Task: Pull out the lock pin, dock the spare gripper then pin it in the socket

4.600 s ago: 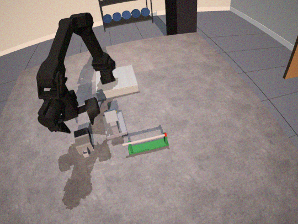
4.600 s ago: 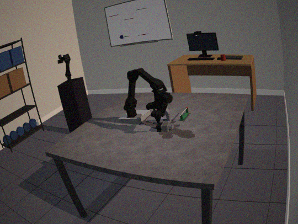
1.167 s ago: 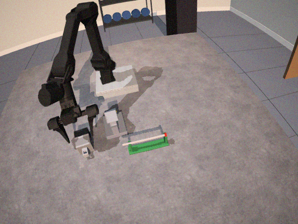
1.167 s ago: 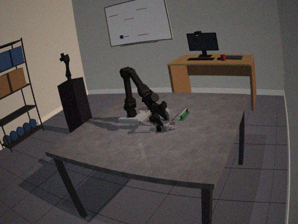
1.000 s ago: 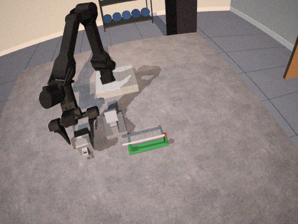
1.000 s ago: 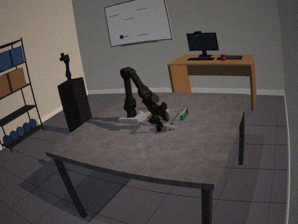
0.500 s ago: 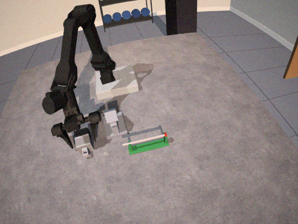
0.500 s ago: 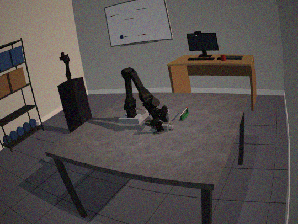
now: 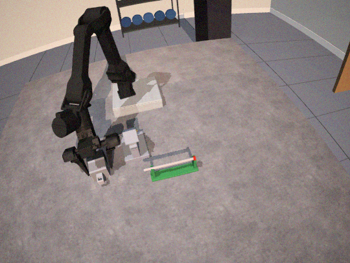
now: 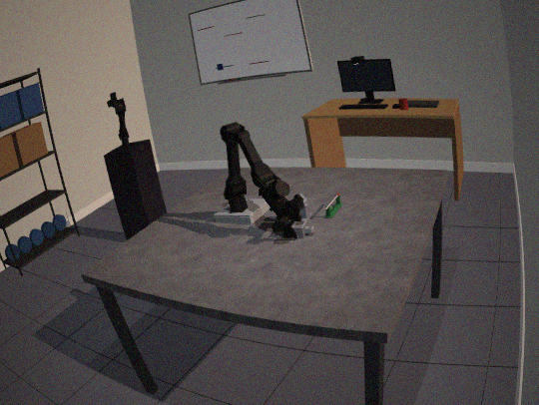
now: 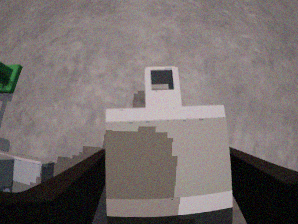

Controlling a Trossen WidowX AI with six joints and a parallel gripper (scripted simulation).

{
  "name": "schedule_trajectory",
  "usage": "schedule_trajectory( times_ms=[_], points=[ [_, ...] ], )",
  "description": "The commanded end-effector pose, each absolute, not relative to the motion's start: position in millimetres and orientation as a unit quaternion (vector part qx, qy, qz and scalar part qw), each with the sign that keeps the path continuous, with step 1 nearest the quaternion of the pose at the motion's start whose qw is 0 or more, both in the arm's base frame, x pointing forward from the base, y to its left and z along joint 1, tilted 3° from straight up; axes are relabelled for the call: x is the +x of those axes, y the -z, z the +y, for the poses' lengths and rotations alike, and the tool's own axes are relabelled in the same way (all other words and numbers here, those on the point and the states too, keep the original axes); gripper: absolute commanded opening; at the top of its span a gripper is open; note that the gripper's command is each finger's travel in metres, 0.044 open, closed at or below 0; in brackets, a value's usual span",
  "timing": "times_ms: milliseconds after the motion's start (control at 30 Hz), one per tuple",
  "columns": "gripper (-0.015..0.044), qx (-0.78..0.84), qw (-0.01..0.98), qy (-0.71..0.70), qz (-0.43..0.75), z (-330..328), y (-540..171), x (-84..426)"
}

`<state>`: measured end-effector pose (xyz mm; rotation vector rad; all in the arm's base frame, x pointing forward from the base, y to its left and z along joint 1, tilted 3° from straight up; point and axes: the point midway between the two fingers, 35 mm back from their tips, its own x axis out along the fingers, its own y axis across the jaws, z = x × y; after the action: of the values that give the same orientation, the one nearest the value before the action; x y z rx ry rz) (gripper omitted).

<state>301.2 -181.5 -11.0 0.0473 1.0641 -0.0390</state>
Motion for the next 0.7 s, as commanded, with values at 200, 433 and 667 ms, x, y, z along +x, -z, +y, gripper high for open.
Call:
schedule_trajectory(
  times_ms=[200, 433, 667],
  points=[
    [0.0223, 0.022, 0.861, 0.017, 0.507, -181.3, 12.4, 301.4],
    [0.0078, 0.022, 0.861, 0.017, 0.507, -182.7, 4.7, 303.0],
    [0.0000, 0.022, 0.861, 0.017, 0.507, -186.4, -29.4, 307.4]
  ],
)
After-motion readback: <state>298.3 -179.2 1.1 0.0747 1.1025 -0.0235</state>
